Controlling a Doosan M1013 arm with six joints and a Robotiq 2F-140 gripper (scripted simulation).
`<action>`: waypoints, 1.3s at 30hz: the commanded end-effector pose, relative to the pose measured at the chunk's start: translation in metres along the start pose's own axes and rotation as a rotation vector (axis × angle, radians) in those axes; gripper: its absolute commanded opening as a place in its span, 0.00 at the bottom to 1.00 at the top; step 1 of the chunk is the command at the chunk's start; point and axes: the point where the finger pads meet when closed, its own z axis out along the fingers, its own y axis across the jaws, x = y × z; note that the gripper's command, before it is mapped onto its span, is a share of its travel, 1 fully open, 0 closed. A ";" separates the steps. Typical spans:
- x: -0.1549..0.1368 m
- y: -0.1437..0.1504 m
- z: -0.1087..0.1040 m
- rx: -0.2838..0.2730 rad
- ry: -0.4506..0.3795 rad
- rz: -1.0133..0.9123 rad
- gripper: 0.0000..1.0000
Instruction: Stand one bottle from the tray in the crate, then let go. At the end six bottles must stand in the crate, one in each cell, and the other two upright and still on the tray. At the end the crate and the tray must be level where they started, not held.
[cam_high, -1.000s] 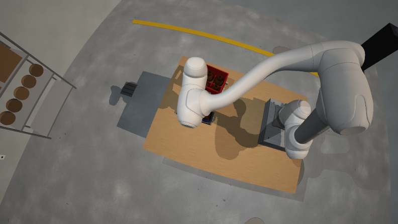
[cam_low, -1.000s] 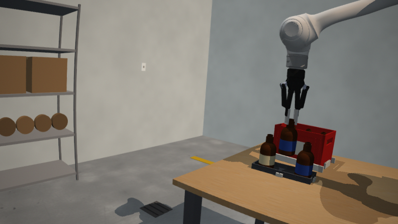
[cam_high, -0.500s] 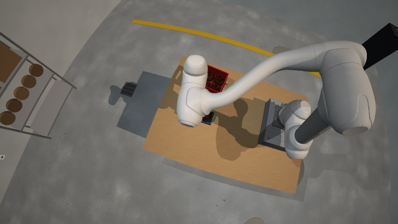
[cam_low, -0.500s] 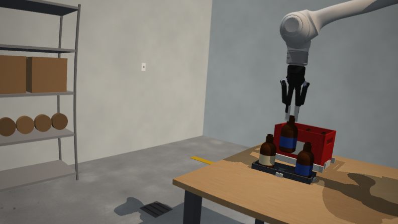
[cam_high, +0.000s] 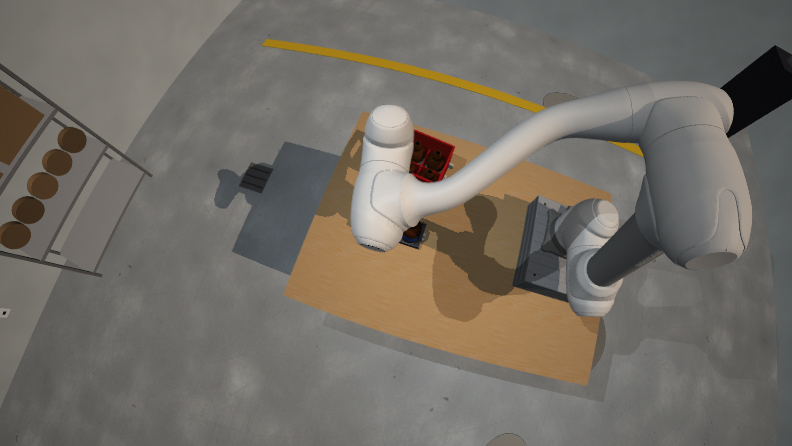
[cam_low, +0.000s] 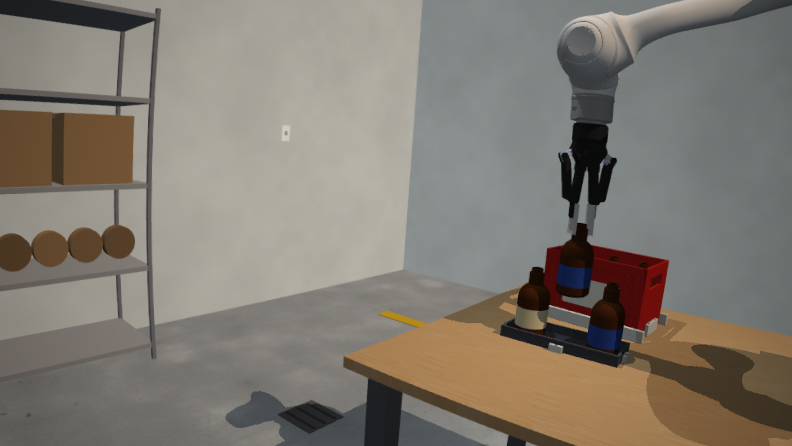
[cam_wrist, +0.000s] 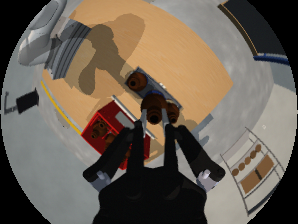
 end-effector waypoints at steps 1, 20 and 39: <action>0.000 0.000 -0.002 0.000 0.000 0.000 0.00; 0.000 0.000 -0.006 0.000 0.000 0.000 0.00; 0.000 0.000 -0.006 0.000 0.000 0.000 0.00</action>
